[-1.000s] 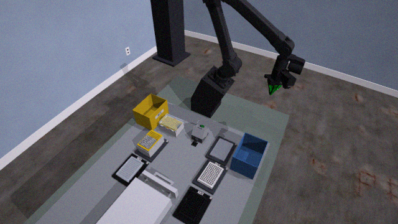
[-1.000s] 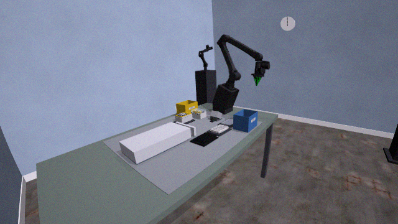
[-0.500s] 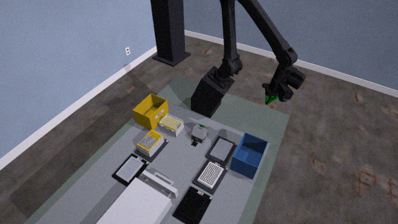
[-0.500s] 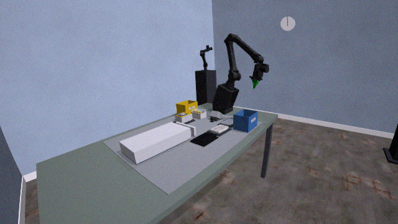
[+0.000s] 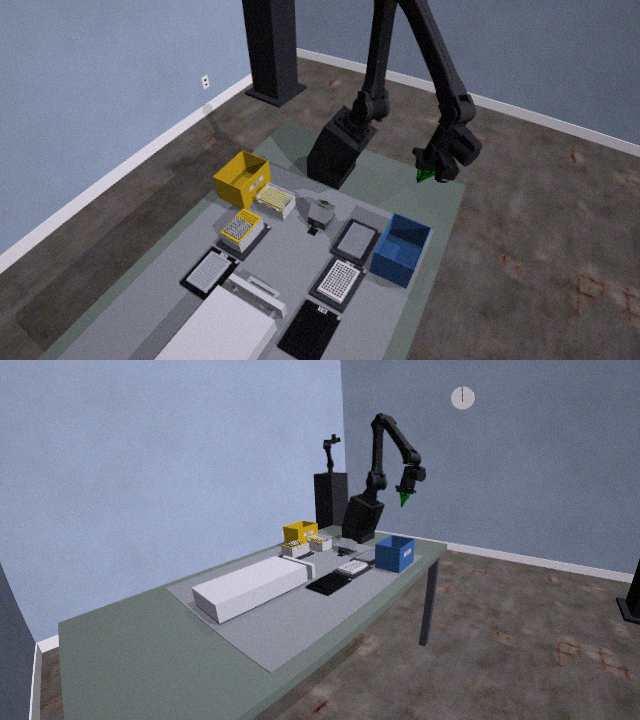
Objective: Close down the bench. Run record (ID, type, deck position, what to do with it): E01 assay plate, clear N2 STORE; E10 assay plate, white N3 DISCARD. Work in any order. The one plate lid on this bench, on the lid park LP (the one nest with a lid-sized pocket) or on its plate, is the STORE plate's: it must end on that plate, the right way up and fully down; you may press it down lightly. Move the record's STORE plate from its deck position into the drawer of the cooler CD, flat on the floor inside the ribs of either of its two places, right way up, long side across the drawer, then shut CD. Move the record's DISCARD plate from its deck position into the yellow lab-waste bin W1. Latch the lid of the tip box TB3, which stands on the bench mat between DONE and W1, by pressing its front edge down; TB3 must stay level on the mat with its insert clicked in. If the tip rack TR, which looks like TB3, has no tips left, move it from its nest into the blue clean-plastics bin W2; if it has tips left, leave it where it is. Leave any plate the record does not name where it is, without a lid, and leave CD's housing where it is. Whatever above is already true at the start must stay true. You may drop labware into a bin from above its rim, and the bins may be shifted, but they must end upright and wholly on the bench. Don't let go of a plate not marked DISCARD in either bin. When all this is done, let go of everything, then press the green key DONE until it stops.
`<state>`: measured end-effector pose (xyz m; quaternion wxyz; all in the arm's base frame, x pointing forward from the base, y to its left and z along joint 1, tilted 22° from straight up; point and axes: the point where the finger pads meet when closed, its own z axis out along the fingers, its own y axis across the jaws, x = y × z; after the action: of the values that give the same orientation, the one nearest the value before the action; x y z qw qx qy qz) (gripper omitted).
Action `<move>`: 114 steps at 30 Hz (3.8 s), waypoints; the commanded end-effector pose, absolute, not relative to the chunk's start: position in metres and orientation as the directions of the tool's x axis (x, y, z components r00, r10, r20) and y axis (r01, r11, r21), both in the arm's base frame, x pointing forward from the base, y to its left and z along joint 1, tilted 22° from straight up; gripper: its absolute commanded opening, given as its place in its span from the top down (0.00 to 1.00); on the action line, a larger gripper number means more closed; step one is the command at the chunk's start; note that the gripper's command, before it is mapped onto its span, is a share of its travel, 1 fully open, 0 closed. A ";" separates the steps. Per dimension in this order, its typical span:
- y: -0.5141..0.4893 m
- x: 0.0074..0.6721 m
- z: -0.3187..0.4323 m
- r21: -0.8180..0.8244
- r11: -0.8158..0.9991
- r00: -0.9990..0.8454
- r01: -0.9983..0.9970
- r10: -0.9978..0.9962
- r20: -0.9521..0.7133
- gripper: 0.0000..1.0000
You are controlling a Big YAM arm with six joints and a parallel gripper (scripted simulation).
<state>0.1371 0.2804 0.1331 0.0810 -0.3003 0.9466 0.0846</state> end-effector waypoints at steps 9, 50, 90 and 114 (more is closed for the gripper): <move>0.281 0.198 0.137 0.136 0.838 -0.845 -0.528 -0.502 -0.187 1.00; 0.181 0.351 0.077 0.244 0.921 -0.952 -0.305 -0.291 -0.095 1.00; 0.027 0.421 0.016 0.370 0.925 -0.996 -0.089 -0.078 -0.046 1.00; 0.034 0.453 -0.005 0.339 0.860 -0.924 -0.382 -0.346 -0.163 0.70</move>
<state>0.4243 0.0458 -0.0147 0.0122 -0.1472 0.9702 0.1921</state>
